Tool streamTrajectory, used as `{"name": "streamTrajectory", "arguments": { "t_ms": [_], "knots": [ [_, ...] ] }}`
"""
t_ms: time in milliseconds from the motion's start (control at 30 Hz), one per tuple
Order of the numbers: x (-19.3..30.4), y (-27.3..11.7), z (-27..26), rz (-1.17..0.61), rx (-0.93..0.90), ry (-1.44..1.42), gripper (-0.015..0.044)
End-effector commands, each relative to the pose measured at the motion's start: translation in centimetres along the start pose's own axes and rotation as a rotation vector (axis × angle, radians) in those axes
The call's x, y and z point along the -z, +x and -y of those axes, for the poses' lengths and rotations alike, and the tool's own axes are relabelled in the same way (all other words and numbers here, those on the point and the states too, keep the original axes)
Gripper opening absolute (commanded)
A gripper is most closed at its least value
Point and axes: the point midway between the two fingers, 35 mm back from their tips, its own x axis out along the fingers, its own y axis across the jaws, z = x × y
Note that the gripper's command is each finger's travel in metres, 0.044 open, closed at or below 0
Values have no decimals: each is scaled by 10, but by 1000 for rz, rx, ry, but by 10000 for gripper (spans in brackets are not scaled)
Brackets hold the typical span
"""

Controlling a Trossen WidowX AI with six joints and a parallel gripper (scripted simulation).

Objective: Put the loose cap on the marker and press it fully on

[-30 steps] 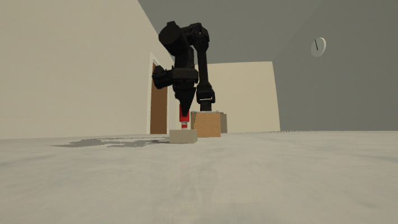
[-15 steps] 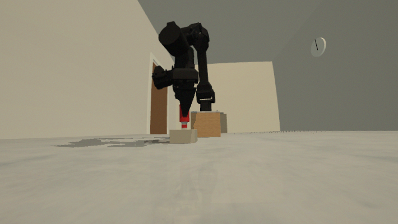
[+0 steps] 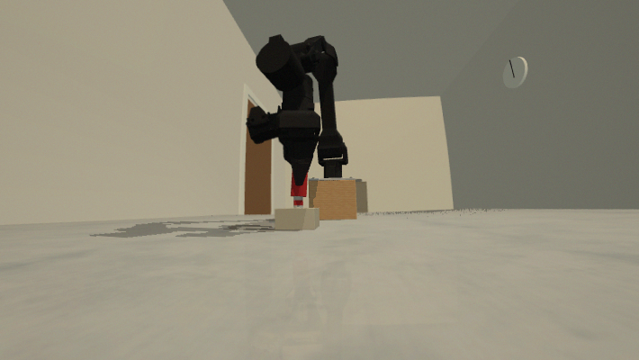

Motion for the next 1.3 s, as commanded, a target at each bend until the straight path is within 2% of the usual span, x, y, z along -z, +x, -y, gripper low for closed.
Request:
{"name": "streamTrajectory", "arguments": {
  "t_ms": [0,100,333,433,800,900,1267],
  "knots": [
    [-1,-26,-3,2,-5,0,440],
    [0,-71,-1,2,-5,0,440],
    [0,-74,-1,2,-5,0,440],
    [0,-73,-1,2,-4,-141,361],
    [2,-65,-1,6,-1,-1210,72],
    [3,-63,-1,6,0,-1351,0],
    [3,-63,-1,6,0,-1351,0]
  ]
}}
